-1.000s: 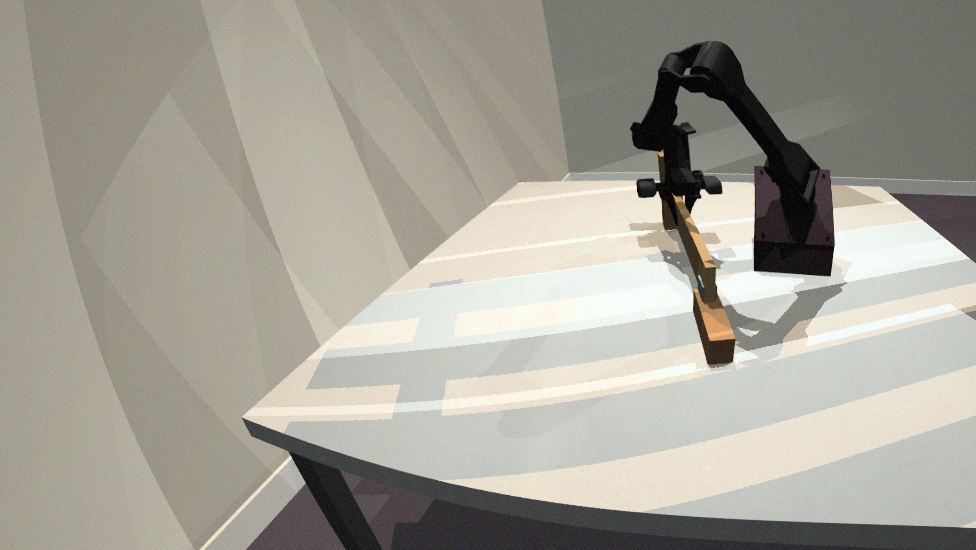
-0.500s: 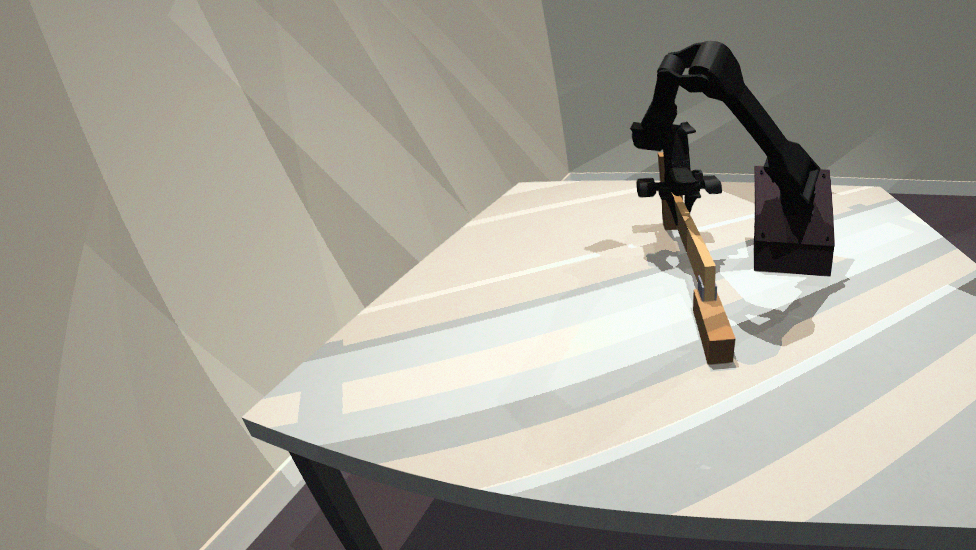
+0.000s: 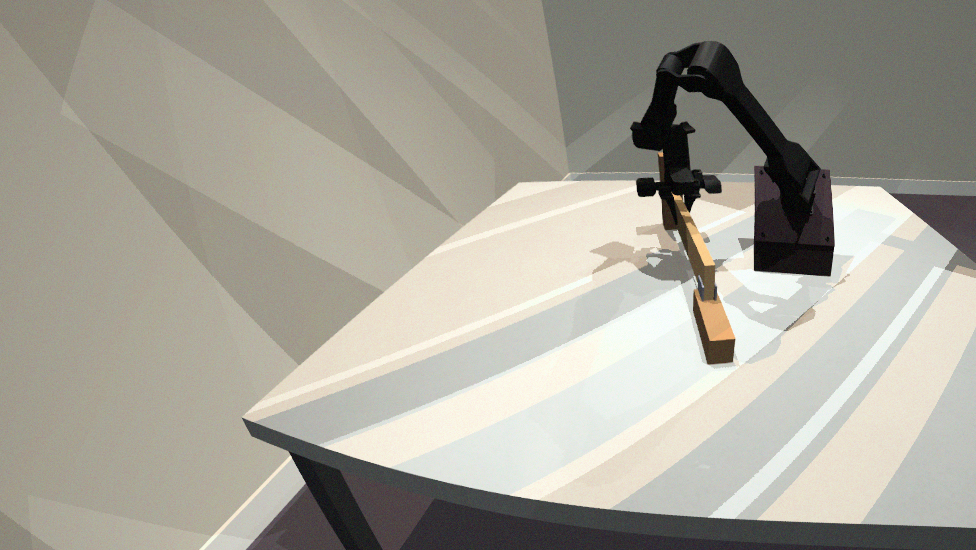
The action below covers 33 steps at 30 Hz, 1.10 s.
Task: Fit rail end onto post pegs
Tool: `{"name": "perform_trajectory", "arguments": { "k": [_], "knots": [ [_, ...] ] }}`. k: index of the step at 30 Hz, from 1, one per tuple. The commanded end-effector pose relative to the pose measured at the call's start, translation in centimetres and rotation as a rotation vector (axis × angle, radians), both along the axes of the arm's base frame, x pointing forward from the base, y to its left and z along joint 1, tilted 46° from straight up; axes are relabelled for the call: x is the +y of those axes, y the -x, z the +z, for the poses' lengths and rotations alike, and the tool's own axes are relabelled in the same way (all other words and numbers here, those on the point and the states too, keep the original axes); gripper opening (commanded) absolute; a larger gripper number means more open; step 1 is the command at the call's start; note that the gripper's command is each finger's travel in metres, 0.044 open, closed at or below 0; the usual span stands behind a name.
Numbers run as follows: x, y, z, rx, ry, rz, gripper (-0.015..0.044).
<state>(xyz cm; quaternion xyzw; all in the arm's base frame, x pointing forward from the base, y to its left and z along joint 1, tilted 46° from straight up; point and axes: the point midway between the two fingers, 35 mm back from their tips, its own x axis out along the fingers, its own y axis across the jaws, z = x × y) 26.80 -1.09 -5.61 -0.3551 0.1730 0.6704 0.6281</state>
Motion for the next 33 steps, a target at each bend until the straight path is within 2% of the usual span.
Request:
{"name": "perform_trajectory", "arguments": {
  "k": [1,8,25,30,33],
  "knots": [
    [-0.4,-0.1,-0.1,-0.006,0.004,-0.006,0.0],
    [-0.5,-0.2,-0.2,-0.006,0.004,-0.006,0.0],
    [-0.1,0.0,-0.1,0.0,0.001,0.0,0.044],
    [-0.1,0.0,0.0,0.0,0.001,0.0,0.044],
    [-0.2,0.5,2.5,-0.003,0.003,-0.004,0.044]
  ]
}}
